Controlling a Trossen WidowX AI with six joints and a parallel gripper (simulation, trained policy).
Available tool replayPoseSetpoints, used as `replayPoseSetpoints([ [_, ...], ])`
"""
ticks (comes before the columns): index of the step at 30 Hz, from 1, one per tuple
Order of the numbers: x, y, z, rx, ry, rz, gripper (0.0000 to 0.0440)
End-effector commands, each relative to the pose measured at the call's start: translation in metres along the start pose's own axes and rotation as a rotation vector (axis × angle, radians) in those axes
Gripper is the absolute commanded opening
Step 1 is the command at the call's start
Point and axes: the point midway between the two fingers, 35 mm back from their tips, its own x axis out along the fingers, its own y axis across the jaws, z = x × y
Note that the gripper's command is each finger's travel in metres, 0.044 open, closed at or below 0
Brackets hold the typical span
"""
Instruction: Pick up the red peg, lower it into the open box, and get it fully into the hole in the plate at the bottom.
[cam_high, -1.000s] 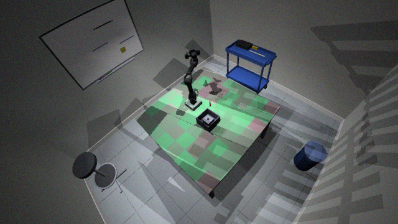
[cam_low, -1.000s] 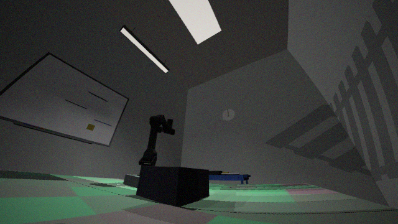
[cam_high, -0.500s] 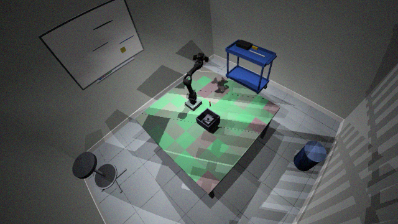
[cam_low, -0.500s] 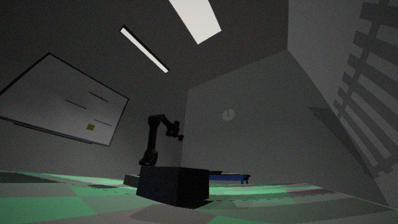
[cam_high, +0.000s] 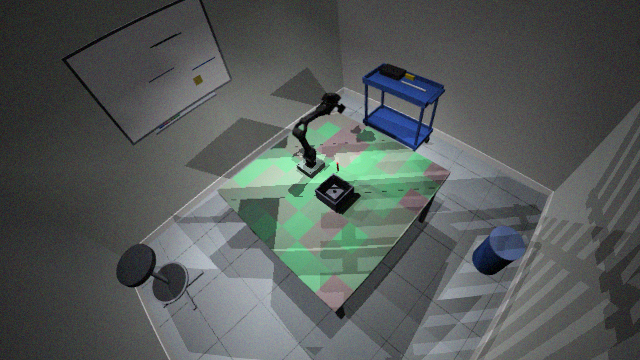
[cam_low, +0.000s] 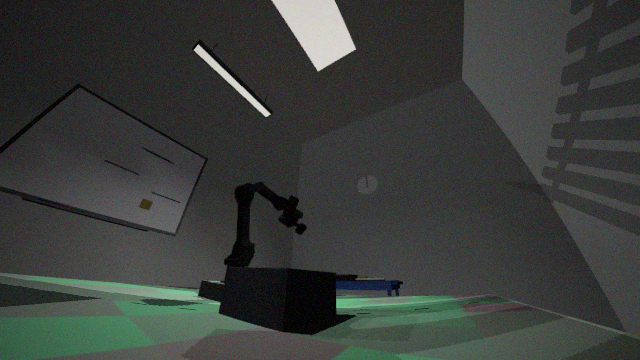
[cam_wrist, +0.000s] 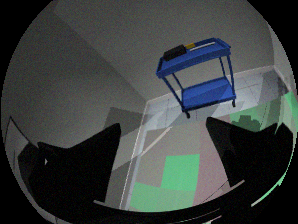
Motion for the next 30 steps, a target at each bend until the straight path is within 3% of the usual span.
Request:
replayPoseSetpoints([
  [1, -0.013, -0.028, -0.003, 0.096, 0.007, -0.096, 0.0440],
  [16, -0.067, -0.126, -0.032, 0.470, 0.032, -0.462, 0.0440],
  [30, -0.131, -0.188, -0.075, 0.839, 0.030, -0.782, 0.0440],
])
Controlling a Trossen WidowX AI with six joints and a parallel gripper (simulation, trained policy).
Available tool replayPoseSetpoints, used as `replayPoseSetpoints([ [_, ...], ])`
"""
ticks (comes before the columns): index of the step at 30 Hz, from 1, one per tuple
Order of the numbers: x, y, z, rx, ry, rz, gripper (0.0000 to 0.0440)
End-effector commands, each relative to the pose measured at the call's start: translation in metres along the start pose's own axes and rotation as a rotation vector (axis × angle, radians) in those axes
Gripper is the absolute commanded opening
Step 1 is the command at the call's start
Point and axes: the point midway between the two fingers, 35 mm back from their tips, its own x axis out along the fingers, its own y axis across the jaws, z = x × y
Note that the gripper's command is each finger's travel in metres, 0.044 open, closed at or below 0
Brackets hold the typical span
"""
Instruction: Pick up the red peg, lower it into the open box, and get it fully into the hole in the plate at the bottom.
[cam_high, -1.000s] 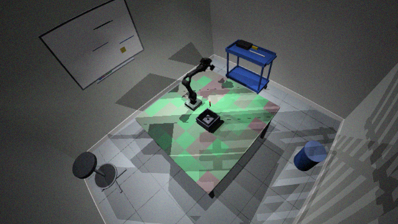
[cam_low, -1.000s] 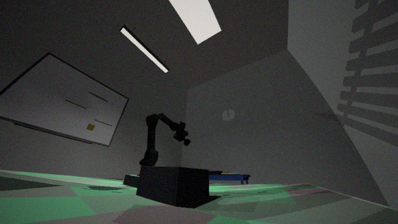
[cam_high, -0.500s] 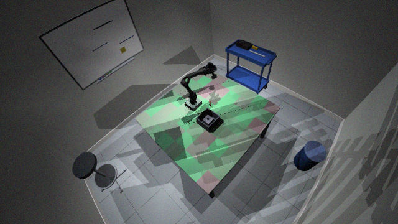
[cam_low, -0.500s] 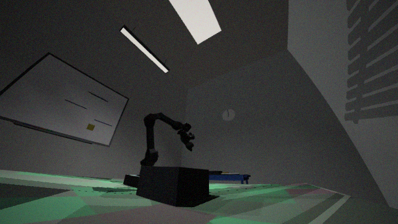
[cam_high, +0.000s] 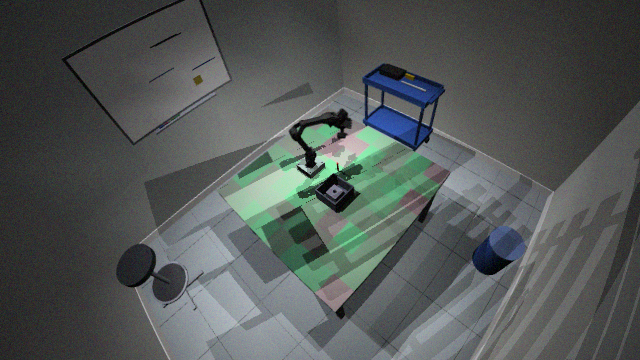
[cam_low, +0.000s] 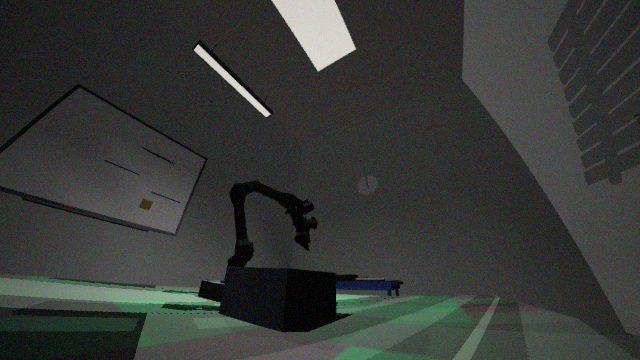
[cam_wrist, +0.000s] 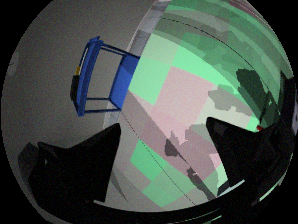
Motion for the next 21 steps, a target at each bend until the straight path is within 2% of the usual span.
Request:
replayPoseSetpoints([
  [1, -0.005, -0.026, 0.002, 0.109, -0.002, -0.082, 0.0440],
  [21, -0.024, -0.144, -0.016, 0.651, 0.041, -0.516, 0.0440],
])
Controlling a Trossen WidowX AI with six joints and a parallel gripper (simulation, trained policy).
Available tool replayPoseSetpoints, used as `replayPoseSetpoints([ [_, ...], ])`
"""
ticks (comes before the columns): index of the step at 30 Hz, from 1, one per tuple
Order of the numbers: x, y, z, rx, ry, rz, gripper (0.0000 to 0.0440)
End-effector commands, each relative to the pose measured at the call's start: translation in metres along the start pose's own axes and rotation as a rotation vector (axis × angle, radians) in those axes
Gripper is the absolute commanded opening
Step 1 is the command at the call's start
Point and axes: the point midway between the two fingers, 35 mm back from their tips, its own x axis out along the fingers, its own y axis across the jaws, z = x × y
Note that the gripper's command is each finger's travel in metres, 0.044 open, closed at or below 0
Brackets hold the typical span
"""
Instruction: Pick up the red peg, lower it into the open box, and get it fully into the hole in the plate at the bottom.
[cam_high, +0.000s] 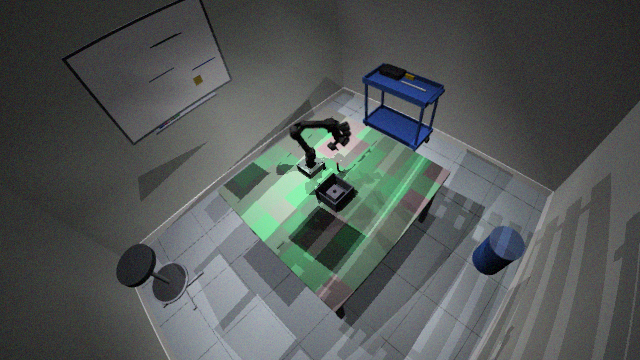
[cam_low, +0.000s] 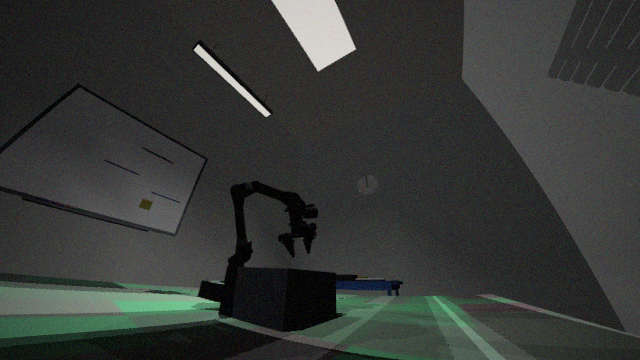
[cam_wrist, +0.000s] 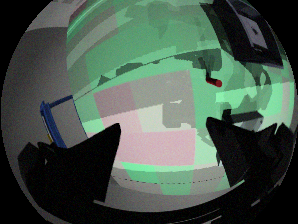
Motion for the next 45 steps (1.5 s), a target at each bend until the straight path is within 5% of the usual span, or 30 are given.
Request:
replayPoseSetpoints([
  [1, 0.008, -0.022, 0.005, 0.109, 0.014, -0.101, 0.0440],
  [18, 0.040, -0.085, 0.017, 0.458, 0.029, -0.399, 0.0440],
  [39, 0.114, -0.116, 0.029, 0.509, -0.052, -0.469, 0.0440],
  [42, 0.123, -0.120, 0.029, 0.504, -0.059, -0.475, 0.0416],
  [45, 0.132, -0.125, 0.027, 0.501, -0.058, -0.484, 0.0344],
])
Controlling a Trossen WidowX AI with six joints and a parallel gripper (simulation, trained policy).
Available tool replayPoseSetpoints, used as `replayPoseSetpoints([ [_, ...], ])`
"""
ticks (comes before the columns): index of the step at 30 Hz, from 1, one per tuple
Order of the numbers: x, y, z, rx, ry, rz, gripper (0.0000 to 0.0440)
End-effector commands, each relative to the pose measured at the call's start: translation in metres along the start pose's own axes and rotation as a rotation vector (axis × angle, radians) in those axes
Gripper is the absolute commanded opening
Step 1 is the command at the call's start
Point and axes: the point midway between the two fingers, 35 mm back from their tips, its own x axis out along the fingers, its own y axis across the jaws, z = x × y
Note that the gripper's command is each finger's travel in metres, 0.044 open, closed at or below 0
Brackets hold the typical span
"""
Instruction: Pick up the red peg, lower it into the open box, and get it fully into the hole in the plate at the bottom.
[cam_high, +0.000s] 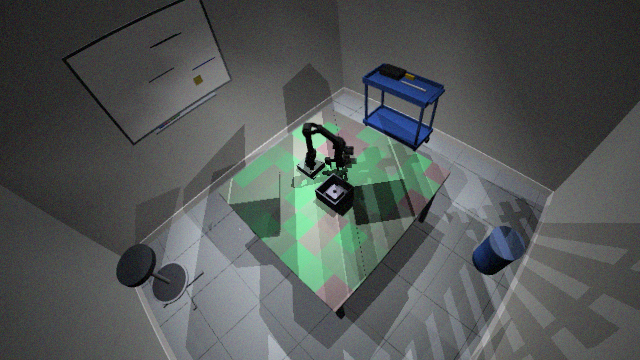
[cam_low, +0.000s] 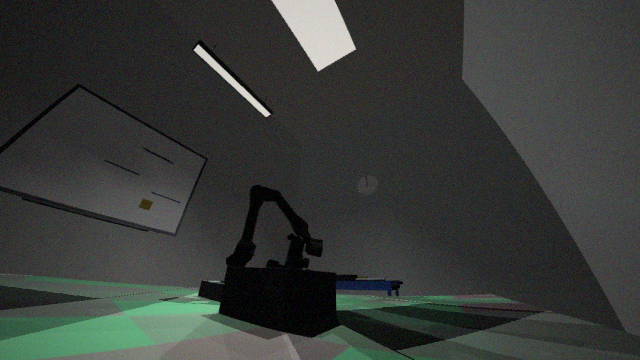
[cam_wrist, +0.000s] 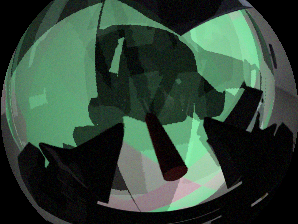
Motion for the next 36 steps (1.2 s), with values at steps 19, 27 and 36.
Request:
replayPoseSetpoints([
  [19, 0.009, -0.010, 0.014, -0.009, -0.054, -0.102, 0.0000],
  [27, -0.024, -0.015, 0.035, -0.006, -0.124, -0.093, 0.0000],
  [36, -0.067, -0.019, 0.063, 0.039, -0.196, -0.062, 0.0000],
])
